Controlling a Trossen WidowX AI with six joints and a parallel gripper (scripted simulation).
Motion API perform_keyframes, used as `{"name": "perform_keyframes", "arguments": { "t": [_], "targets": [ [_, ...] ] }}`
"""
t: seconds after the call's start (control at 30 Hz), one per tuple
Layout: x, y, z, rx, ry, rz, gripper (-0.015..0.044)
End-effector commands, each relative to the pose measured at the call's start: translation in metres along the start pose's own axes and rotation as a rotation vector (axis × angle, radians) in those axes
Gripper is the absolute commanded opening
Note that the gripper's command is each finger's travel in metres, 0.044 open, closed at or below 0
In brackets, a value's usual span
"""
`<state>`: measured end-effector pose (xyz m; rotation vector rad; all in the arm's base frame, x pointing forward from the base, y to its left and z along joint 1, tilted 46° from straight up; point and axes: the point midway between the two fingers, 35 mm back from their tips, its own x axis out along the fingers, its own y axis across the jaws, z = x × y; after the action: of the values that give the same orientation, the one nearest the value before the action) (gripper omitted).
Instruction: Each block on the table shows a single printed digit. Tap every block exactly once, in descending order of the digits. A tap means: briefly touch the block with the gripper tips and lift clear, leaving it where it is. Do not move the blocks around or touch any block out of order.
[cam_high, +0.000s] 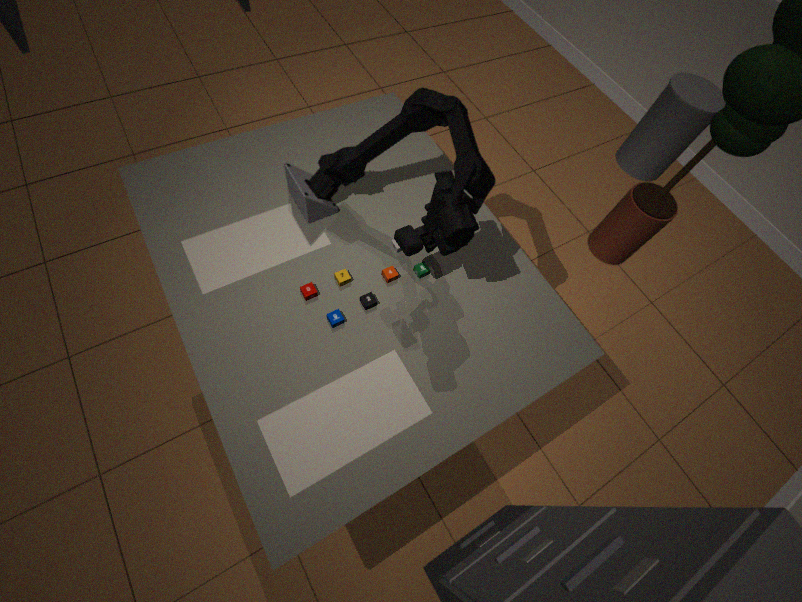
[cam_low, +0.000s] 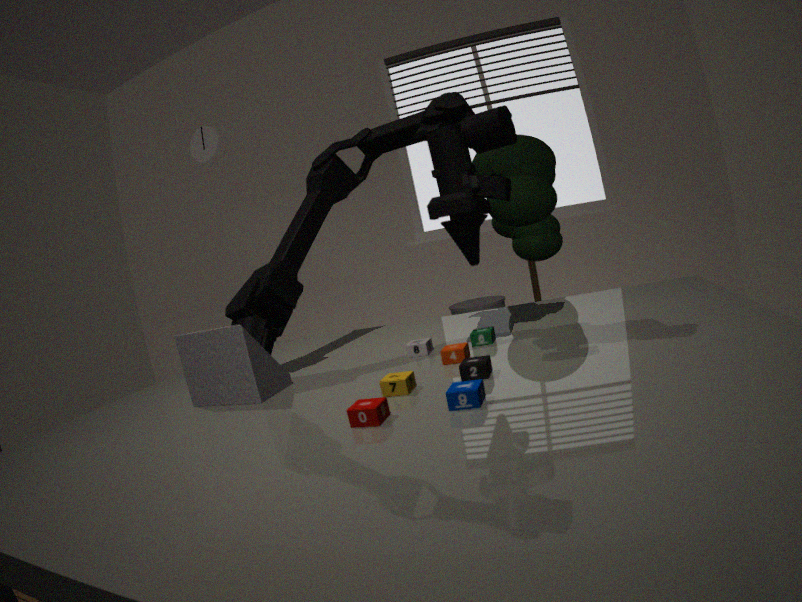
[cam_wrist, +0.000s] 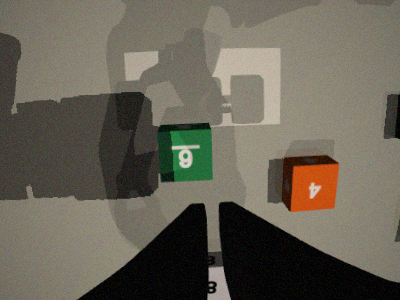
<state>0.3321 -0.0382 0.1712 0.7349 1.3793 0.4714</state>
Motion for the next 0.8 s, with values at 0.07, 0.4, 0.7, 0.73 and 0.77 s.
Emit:
{"name": "perform_keyframes", "arguments": {
  "t": [0.07, 0.4, 0.7, 0.73, 0.77],
  "targets": [
    [0.063, 0.005, -0.003, 0.005, 0.013, 0.012, 0.002],
    [0.079, 0.006, -0.004, 0.005, 0.013, 0.014, 0.002],
    [0.093, 0.006, -0.004, 0.005, 0.013, 0.014, 0.002],
    [0.095, 0.006, -0.004, 0.004, 0.013, 0.014, 0.002],
    [0.096, 0.006, -0.004, 0.004, 0.013, 0.014, 0.002]
  ]
}}
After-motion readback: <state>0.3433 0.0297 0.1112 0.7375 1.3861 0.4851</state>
